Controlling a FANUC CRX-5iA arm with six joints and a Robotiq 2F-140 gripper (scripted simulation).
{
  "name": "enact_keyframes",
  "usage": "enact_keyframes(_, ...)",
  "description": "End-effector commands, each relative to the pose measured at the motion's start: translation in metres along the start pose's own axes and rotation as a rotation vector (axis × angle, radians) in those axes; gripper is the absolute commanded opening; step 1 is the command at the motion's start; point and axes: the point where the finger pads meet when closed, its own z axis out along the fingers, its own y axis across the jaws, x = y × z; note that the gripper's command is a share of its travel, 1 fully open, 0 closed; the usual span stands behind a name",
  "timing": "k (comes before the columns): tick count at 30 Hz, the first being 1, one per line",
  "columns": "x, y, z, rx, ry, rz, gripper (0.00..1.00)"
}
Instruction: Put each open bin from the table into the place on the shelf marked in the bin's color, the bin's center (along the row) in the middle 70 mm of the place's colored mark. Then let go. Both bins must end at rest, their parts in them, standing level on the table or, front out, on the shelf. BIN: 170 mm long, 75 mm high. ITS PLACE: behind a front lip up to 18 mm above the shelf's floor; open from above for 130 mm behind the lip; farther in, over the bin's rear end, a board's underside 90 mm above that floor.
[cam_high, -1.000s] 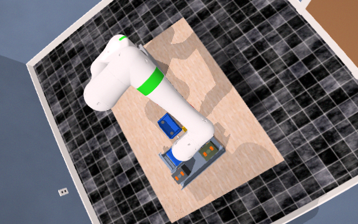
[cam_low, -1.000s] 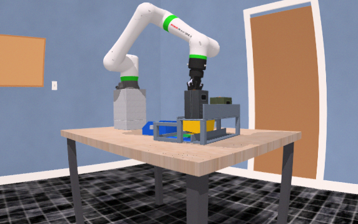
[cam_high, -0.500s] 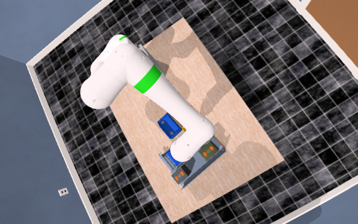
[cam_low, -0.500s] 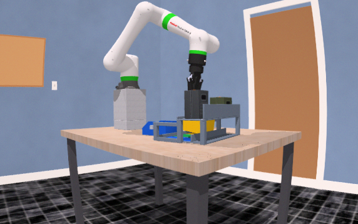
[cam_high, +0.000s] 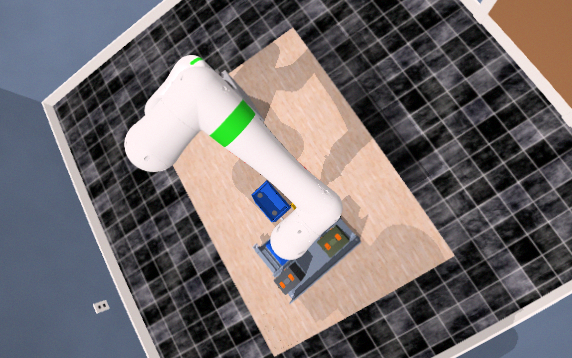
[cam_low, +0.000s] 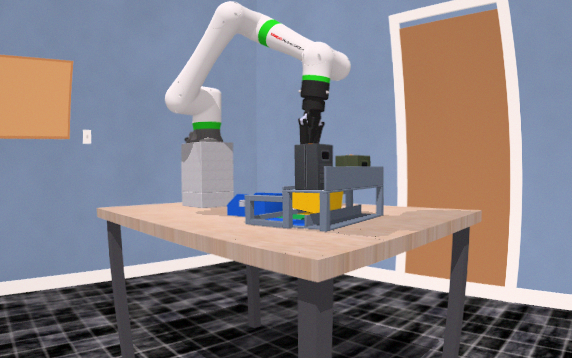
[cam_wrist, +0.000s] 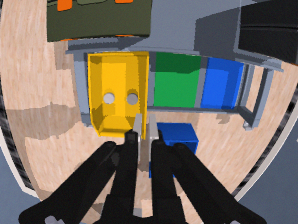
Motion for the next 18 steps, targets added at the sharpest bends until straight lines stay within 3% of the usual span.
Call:
enact_keyframes(1, -0.0003, 0.0, -0.0035, 0.0, 0.0, 0.0, 0.06)
enact_keyframes(18, -0.0011, 0.0, -0.009, 0.0, 0.0, 0.0, 0.06)
